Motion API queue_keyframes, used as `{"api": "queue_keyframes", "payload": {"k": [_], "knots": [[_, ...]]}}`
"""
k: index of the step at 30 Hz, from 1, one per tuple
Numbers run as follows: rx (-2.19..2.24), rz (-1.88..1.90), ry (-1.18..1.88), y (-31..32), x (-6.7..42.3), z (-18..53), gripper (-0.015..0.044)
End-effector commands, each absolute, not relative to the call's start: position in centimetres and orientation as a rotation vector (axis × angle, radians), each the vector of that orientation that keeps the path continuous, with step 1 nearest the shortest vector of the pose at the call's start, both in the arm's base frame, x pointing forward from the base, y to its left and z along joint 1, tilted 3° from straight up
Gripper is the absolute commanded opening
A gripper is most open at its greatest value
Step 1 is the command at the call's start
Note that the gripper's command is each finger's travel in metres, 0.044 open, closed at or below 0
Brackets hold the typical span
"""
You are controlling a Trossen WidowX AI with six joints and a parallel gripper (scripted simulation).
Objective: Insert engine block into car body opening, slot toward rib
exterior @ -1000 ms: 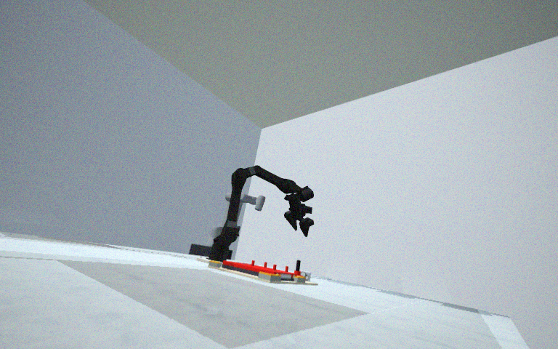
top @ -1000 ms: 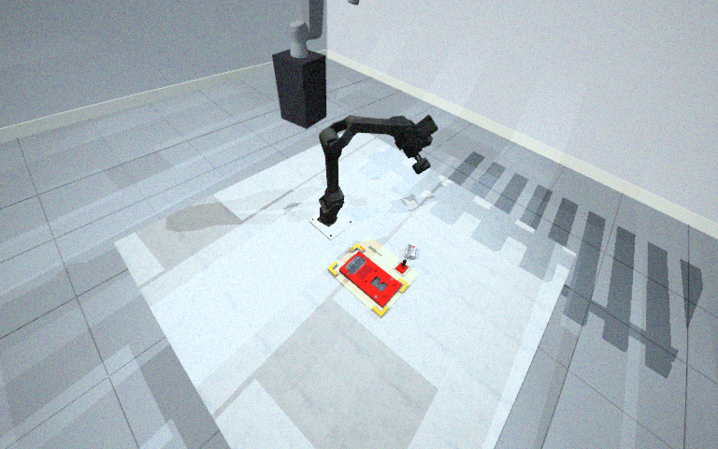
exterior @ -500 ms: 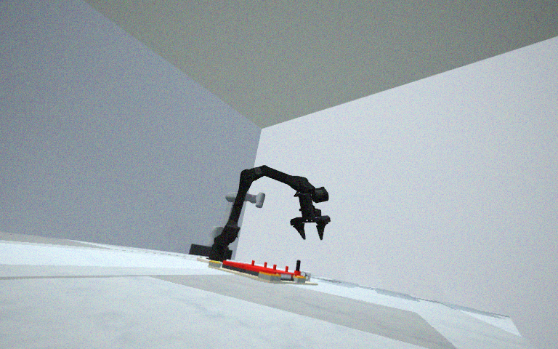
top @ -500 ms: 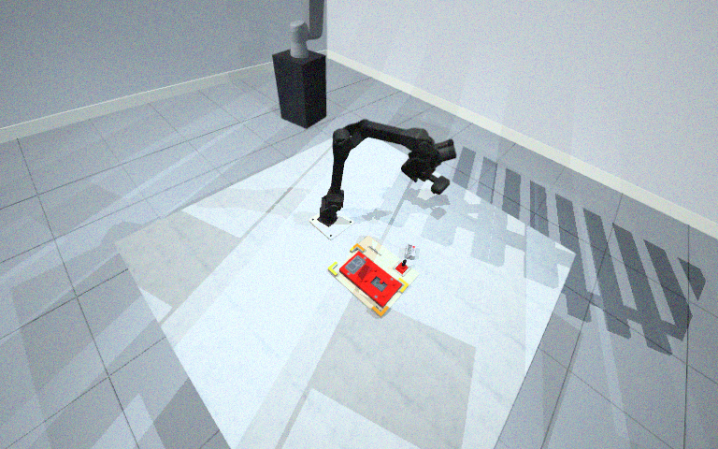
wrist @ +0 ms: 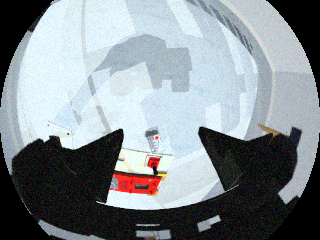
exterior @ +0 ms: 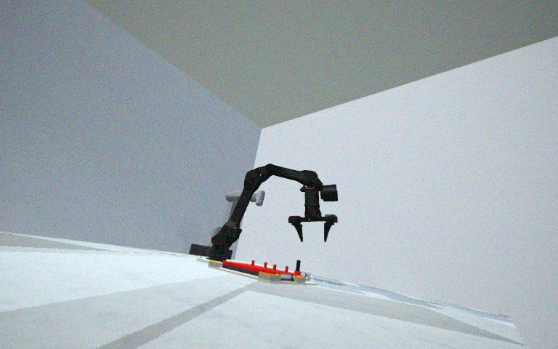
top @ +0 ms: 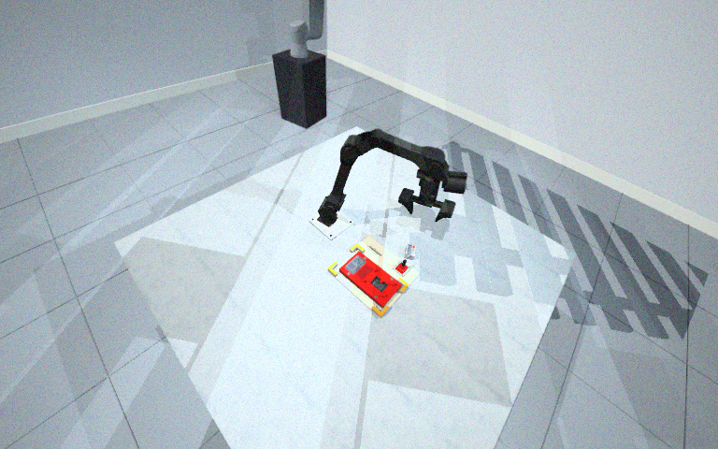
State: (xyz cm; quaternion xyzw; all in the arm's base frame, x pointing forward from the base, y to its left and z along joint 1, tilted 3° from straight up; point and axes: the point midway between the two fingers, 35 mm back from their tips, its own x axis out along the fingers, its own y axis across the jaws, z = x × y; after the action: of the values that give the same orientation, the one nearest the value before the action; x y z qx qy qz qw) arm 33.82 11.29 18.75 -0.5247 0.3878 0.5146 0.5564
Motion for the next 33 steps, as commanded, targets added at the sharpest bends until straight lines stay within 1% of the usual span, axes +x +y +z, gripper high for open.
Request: {"api": "queue_keyframes", "payload": {"k": [1, 4, 6, 13, 19, 33], "knots": [[-1.374, 1.309, 0.951, 6.6, 34.8, 18.2, 0.044], [-1.436, 1.377, 0.965, 4.0, 34.9, 18.0, 0.044], [-1.449, 1.394, 0.968, 3.5, 34.9, 17.9, 0.044], [-1.449, 1.394, 0.967, 3.8, 35.2, 17.8, 0.044], [-1.449, 1.394, 0.967, 4.2, 36.2, 11.3, 0.044], [-1.449, 1.394, 0.967, 4.2, 36.1, 9.5, 0.044]]}}
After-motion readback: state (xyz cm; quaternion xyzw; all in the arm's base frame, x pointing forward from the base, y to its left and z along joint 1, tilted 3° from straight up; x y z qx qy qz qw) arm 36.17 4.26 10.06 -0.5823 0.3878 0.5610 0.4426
